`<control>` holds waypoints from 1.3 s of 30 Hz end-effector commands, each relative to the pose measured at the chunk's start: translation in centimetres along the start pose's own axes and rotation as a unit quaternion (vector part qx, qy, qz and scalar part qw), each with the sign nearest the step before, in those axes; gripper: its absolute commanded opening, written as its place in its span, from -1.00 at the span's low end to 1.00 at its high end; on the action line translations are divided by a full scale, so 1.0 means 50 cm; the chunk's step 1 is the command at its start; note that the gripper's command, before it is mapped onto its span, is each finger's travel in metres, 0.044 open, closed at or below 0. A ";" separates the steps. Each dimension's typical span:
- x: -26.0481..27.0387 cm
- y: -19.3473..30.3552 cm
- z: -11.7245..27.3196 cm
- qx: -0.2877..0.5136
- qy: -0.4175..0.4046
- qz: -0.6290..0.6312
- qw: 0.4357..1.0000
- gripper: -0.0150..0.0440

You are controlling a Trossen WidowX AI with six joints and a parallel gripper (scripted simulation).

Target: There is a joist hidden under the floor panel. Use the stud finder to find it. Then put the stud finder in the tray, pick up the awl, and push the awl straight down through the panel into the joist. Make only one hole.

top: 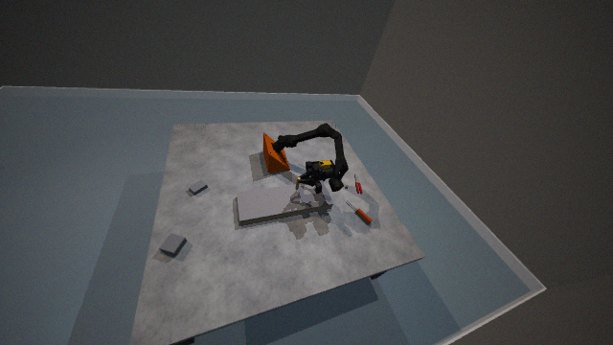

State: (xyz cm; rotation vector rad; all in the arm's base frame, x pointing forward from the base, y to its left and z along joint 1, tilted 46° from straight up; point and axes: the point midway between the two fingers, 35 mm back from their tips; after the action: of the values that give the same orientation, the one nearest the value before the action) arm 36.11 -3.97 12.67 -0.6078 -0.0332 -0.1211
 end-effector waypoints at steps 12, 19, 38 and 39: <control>-0.005 0.034 -0.010 -0.002 0.004 0.001 1.000 -0.49; -0.006 0.054 -0.013 -0.002 0.004 0.001 1.000 -0.49; -0.010 0.095 -0.019 -0.002 0.004 0.001 1.000 -0.49; -0.010 0.095 -0.019 -0.002 0.004 0.001 1.000 -0.49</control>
State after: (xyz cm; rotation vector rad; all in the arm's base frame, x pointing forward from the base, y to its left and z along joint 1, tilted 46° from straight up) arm 36.35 -0.65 9.44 -0.6127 -0.0334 -0.1210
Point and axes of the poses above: the point midway between the two fingers, 35 mm back from their tips, its own z axis back along the fingers, its own x axis across the jaws, y = z × x, and after that the axes turned 3 degrees about -z, right-handed
